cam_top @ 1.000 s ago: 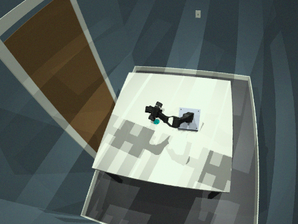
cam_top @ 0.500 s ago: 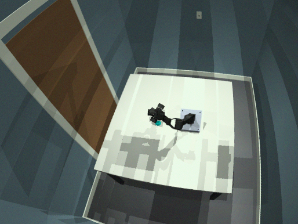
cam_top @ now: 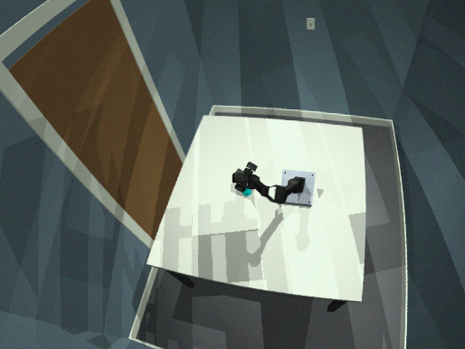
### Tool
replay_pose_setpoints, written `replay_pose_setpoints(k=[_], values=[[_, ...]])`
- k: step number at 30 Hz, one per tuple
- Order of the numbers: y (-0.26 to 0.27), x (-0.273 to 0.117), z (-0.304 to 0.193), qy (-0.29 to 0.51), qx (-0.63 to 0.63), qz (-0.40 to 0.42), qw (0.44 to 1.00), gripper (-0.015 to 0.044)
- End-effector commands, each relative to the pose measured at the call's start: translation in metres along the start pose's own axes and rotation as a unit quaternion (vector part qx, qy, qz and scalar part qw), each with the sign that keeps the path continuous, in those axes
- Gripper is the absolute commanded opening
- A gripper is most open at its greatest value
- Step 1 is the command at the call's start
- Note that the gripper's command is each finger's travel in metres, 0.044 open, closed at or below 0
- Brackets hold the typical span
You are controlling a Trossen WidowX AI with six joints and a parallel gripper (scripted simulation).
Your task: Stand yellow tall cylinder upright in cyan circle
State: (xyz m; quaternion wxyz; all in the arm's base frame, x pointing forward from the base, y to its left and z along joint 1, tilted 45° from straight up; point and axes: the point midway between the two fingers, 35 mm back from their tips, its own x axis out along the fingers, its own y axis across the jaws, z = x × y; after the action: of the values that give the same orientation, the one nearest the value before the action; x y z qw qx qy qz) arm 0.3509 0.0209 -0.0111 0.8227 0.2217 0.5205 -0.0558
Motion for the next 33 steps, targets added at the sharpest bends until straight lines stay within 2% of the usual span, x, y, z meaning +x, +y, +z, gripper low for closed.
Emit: replay_pose_setpoints(k=[1,33], values=[[0.0011,-0.0024,0.0010,-0.015,0.004,-0.001,1.000,0.0105],[0.0061,-0.0114,0.0017,-0.121,0.032,0.001,0.992,0.0105]])
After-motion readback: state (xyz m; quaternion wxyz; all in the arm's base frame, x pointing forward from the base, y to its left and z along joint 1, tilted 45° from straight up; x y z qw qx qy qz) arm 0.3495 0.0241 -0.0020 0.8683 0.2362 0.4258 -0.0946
